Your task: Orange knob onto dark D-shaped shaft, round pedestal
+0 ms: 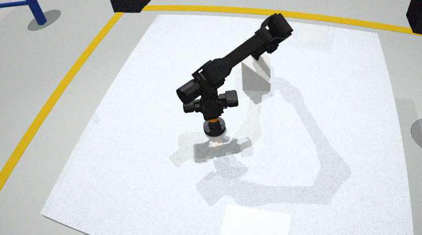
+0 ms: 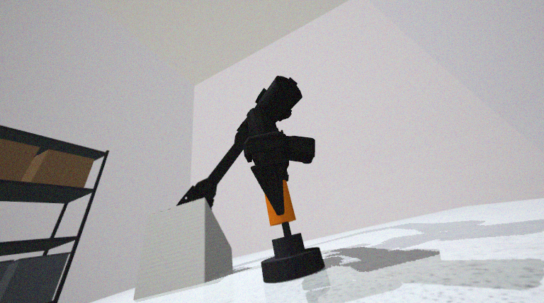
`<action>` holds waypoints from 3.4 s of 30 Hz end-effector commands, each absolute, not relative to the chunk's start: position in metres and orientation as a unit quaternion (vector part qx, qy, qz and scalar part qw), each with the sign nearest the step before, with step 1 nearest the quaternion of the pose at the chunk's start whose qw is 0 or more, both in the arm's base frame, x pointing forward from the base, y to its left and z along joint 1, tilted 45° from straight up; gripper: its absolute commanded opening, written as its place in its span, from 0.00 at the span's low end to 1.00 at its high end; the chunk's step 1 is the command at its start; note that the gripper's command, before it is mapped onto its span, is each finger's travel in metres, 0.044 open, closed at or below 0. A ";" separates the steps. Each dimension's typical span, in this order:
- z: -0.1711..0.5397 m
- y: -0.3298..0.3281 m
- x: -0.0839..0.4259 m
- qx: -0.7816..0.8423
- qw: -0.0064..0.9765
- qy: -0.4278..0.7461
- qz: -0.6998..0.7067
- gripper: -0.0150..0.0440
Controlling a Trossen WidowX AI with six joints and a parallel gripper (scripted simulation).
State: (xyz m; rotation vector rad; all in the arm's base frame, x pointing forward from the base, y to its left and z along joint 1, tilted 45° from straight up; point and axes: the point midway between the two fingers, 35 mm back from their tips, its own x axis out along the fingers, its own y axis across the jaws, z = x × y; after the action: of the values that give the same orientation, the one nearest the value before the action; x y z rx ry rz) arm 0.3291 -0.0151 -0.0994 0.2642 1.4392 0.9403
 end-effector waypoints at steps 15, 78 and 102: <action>-0.098 -0.017 0.331 0.113 0.646 0.630 0.415 0.25; -0.100 -0.015 0.330 -0.024 0.655 0.530 0.537 0.25; -0.097 -0.018 0.331 -0.065 0.652 0.496 0.570 0.25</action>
State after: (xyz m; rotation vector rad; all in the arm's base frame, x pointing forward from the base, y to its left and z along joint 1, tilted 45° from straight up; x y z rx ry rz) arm 0.3309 -0.0169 -0.0976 -0.0885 1.1709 1.2488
